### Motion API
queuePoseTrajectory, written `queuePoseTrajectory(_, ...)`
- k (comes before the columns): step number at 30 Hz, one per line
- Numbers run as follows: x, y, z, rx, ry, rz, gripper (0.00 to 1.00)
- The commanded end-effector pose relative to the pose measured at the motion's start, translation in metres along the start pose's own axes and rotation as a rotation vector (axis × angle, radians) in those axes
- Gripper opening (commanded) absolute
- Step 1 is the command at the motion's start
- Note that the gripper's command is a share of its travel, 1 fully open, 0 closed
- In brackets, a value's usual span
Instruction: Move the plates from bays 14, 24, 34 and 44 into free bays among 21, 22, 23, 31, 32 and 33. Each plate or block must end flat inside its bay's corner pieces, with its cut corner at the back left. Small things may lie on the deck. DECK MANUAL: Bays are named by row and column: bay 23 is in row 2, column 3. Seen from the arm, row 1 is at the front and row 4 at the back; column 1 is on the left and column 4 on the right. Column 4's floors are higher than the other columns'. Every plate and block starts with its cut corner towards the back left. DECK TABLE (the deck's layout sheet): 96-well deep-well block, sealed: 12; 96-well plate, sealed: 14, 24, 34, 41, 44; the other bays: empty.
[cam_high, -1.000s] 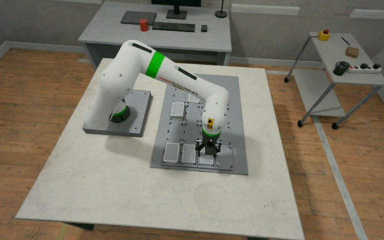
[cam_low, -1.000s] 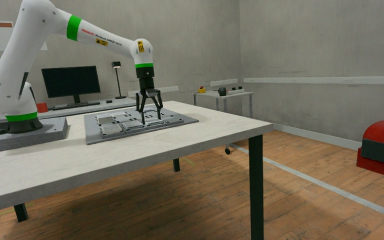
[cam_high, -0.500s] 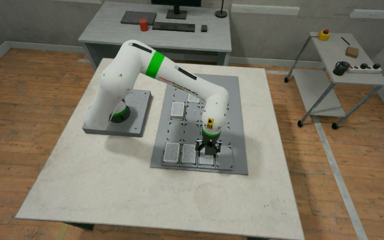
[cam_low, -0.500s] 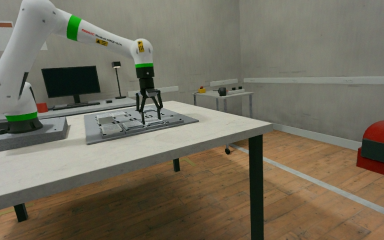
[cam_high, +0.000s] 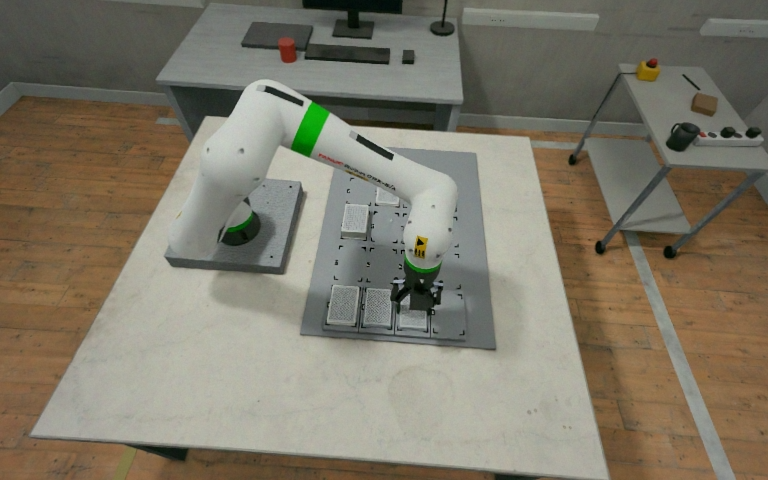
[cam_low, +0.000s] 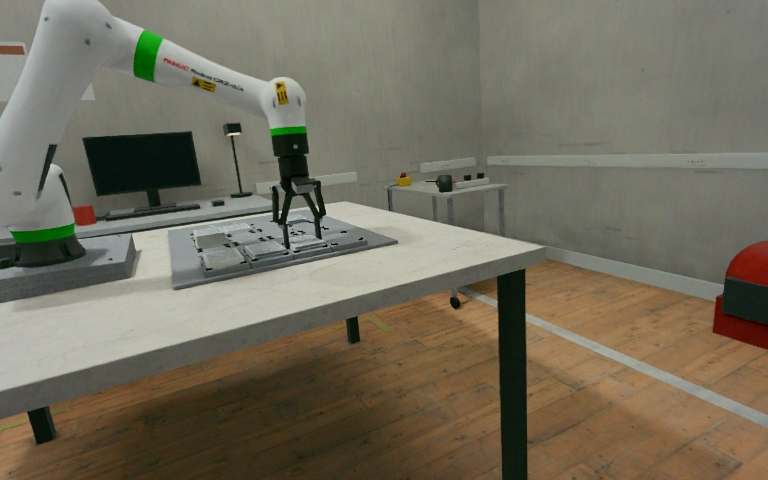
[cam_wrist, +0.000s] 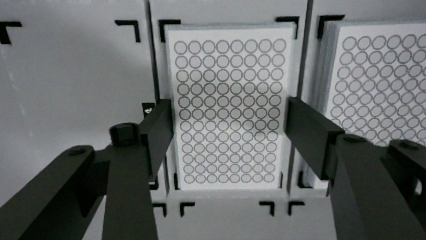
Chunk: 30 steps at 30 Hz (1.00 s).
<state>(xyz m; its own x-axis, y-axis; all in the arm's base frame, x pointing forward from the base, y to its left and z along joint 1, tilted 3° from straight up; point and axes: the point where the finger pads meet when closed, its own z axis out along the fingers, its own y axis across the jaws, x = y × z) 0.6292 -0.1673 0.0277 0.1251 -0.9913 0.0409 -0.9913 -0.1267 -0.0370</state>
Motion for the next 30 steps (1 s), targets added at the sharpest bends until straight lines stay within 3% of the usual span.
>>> queuePoseTrajectory(1,0.0003,-0.0006,-0.0010,0.002,0.001,0.000,0.58)
queuePoseTrajectory(17,0.0003,-0.0006,-0.0010,0.002,0.001,0.000,0.57)
queuePoseTrajectory(18,0.0003,-0.0006,-0.0010,0.002,0.001,0.000,0.10)
queuePoseTrajectory(30,0.0003,-0.0006,-0.0010,0.002,0.001,0.000,0.10)
